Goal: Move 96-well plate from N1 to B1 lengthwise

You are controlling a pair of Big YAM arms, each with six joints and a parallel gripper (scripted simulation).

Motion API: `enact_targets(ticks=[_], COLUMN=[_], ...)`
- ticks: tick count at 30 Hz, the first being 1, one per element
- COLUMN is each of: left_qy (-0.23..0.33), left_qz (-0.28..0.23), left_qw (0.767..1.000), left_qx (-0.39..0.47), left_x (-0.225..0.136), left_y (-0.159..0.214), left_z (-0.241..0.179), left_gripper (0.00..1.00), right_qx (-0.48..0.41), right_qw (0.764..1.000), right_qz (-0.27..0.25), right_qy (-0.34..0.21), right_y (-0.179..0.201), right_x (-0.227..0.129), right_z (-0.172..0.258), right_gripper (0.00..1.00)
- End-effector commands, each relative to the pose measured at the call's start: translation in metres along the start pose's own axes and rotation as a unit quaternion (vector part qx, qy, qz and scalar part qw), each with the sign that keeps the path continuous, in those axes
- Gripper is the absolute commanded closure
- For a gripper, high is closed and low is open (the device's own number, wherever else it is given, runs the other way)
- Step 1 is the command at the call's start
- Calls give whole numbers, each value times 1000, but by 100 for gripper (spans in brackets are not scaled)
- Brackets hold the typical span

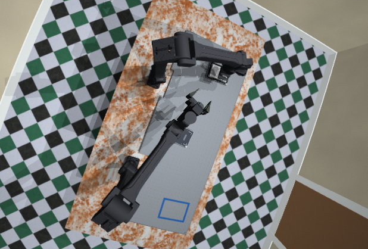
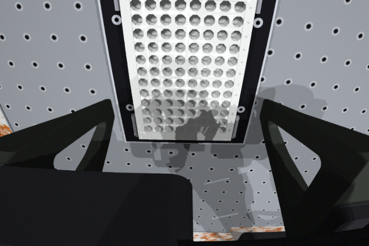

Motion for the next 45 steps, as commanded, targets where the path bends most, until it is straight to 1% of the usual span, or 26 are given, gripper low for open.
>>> enact_targets(ticks=[1, 13, 22, 30, 31, 33, 36, 39, 40, 41, 42, 45], left_qy=[-1, 2, 0, 2, 3, -2, -1, -1, -1, -4, -8, -11], left_qz=[-4, 2, -1, 4, 5, -5, -4, -4, -4, -11, -18, -24], left_qw=[1000, 1000, 1000, 1000, 1000, 1000, 1000, 1000, 1000, 1000, 1000, 1000], left_qx=[20, 12, 12, 17, 17, 17, 16, 17, 17, 17, 17, 17], left_x=[8, 27, 35, 51, 52, 45, 46, 46, 46, 37, 26, 1], left_y=[-12, -8, -10, -5, -4, -12, -11, -11, -11, -14, -16, -14], left_z=[-1, -1, 0, -1, -2, 2, 2, 1, 1, 2, 4, 3], left_gripper=[0, 0, 0, 0, 2, 7, 16, 16, 19, 30, 19, 18], right_qx=[3, 3, 3, 3, 3, 3, 3, 3, 3, 3, 3, 3], right_qw=[999, 999, 999, 999, 999, 999, 999, 999, 999, 999, 999, 999], right_qz=[-46, -49, -49, -49, -49, -49, -49, -49, -49, -49, -49, -49], right_qy=[1, 1, 1, 1, 1, 1, 1, 1, 1, 1, 1, 1], right_y=[-38, -41, -41, -41, -41, -41, -41, -41, -41, -41, -41, -41], right_x=[15, 13, 13, 13, 13, 13, 13, 13, 13, 13, 13, 13], right_z=[-1, -1, -1, -1, -1, -1, -1, -1, -1, -1, -1, -1], right_gripper=[0, 0, 0, 0, 0, 0, 0, 0, 0, 0, 0, 0])
Point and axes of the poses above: on each arm, the point where the finger pads meet when closed, its own x axis out along the fingers, its own z axis across the jaws, y = z × x, the point moved 9 cm from there along -x, back along the fingers, and after that the axes turned 2 degrees about x, right-handed, at the moved point
